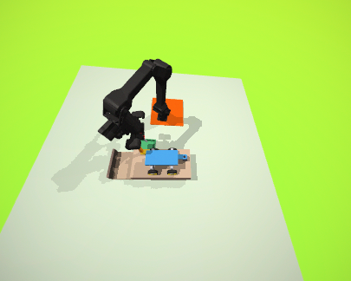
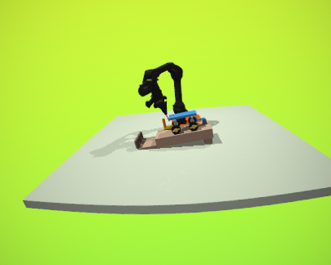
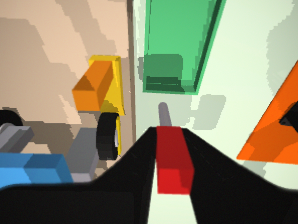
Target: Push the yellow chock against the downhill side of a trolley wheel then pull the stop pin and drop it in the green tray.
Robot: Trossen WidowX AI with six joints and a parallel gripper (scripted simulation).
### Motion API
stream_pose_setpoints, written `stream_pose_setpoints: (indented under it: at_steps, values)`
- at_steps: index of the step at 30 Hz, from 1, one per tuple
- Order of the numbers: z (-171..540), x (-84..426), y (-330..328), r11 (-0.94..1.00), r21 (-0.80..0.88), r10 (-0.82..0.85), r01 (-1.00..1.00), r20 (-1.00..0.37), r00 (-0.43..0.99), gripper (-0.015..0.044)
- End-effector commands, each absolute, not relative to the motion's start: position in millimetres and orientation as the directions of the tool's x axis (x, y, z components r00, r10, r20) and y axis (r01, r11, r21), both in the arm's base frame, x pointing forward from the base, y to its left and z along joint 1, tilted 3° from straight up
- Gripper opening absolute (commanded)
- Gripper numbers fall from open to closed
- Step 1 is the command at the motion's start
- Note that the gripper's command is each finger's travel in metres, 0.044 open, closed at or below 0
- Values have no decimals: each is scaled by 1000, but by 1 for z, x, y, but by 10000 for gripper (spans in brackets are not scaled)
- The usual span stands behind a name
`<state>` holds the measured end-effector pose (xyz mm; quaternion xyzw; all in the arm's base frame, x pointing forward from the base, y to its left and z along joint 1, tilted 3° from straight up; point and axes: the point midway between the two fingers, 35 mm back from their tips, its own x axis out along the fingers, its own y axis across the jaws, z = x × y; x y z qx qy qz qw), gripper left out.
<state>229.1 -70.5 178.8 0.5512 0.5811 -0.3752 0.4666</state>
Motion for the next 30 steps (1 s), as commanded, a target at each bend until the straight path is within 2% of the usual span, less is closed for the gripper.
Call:
stream_pose_setpoints:
  at_steps: [1,4,15,30]
  values:
    - [180,230,-76,117,79,288,990,-957,43,0]
    - [180,230,-76,77,70,281,995,-959,46,0]
    - [180,229,-74,-251,12,222,968,-973,70,0]
    - [180,228,-71,-648,-33,141,761,-987,77,0]
